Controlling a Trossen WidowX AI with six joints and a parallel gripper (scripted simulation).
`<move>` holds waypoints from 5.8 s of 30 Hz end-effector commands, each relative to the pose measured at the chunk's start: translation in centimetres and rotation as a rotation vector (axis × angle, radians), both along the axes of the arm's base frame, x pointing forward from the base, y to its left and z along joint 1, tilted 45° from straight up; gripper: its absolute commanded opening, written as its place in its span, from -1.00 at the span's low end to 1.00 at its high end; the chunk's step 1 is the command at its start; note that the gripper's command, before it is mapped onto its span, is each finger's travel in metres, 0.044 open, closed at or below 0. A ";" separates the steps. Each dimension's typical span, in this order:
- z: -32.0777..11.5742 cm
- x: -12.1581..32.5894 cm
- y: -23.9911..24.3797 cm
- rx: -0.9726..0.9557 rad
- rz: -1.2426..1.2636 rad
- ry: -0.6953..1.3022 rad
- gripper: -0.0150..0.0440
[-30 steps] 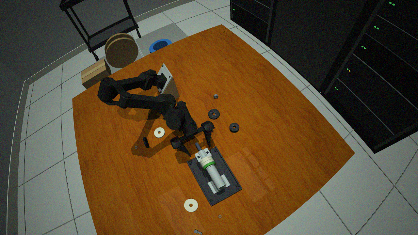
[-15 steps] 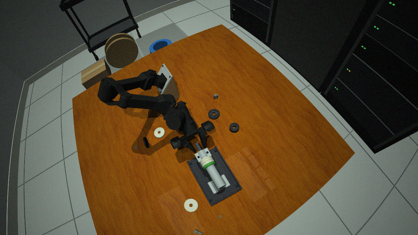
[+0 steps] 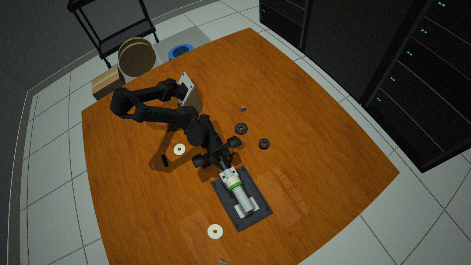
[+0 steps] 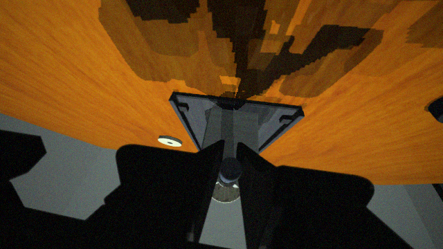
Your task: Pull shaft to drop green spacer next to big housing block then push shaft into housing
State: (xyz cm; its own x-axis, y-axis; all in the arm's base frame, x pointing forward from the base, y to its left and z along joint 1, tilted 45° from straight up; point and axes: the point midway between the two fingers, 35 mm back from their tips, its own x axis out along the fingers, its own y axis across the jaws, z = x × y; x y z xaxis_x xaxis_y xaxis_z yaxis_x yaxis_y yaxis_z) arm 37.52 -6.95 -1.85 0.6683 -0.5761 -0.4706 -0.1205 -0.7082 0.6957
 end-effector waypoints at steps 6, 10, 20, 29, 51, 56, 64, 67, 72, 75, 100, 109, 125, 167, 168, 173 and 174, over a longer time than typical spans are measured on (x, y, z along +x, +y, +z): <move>-0.1 -0.8 0.1 -0.002 0.001 0.001 -0.49; -0.1 -1.1 0.1 -0.002 0.001 0.001 -0.49; -0.1 -1.7 0.2 -0.002 0.001 0.001 -0.49; -0.1 -1.7 0.2 -0.002 0.001 0.001 -0.49; -0.1 -1.9 0.2 -0.002 0.001 0.001 -0.49; -0.1 -2.0 0.2 -0.002 0.001 0.001 -0.49; -0.1 -2.1 0.2 -0.002 0.001 0.001 -0.49; -0.1 -2.1 0.2 -0.002 0.001 0.001 -0.49; -0.1 -2.1 0.2 -0.002 0.001 0.001 -0.49; -0.1 -2.2 0.2 -0.002 0.001 0.001 -0.49; -0.2 -2.5 0.3 -0.002 0.001 0.002 -0.49; -0.2 -2.6 0.3 -0.002 0.001 0.002 -0.49; -0.2 -2.7 0.3 -0.002 0.001 0.002 -0.49; -0.2 -3.2 0.3 -0.002 0.001 0.002 -0.49; -0.2 -3.2 0.3 -0.002 0.001 0.002 -0.49; -0.2 -3.3 0.4 -0.002 0.001 0.002 -0.49; -0.2 -3.3 0.4 -0.002 0.001 0.002 -0.49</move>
